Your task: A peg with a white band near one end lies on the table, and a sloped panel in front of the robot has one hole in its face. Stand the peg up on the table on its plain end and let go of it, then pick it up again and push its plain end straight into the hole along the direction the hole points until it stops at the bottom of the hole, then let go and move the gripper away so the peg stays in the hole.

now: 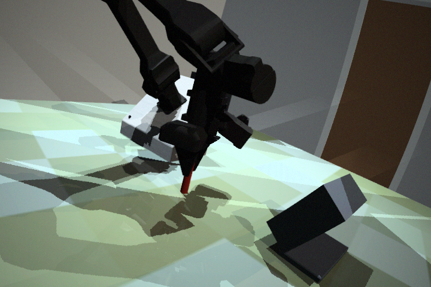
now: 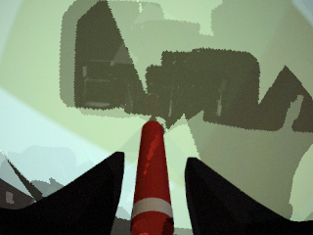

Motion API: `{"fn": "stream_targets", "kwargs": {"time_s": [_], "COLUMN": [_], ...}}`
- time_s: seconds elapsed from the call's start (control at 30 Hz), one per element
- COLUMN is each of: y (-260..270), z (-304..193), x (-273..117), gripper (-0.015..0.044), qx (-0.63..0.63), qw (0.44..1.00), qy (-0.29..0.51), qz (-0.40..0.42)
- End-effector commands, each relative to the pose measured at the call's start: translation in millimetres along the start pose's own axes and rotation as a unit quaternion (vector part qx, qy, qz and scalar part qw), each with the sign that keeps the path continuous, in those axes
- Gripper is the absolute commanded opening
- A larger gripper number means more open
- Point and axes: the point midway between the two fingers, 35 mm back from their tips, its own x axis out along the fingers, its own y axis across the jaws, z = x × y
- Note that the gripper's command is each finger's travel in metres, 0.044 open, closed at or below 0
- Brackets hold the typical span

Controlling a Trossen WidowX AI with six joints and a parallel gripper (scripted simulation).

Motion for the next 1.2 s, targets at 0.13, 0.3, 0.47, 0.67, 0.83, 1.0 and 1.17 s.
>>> {"fn": "stream_targets", "kwargs": {"time_s": [0.13,0.3,0.47,0.67,0.83,1.0,1.17], "y": [0,0,1,2,2,3,2], "z": [0,0,2,5,6,6,5], "x": [0,-1,-12,-32,-49,-67,-79], "gripper": [0.0020,0.0000,0.0000,0.0000,0.0000,0.0000,0.0000], "qx": [0.001,0.001,0.000,-0.001,-0.003,-0.004,-0.006], "qw": [1.000,1.000,1.000,1.000,1.000,1.000,1.000], "qy": [0.000,0.000,-0.001,-0.001,0.000,0.002,0.002], "qz": [0.000,0.000,0.003,0.006,0.006,0.004,0.002]}}
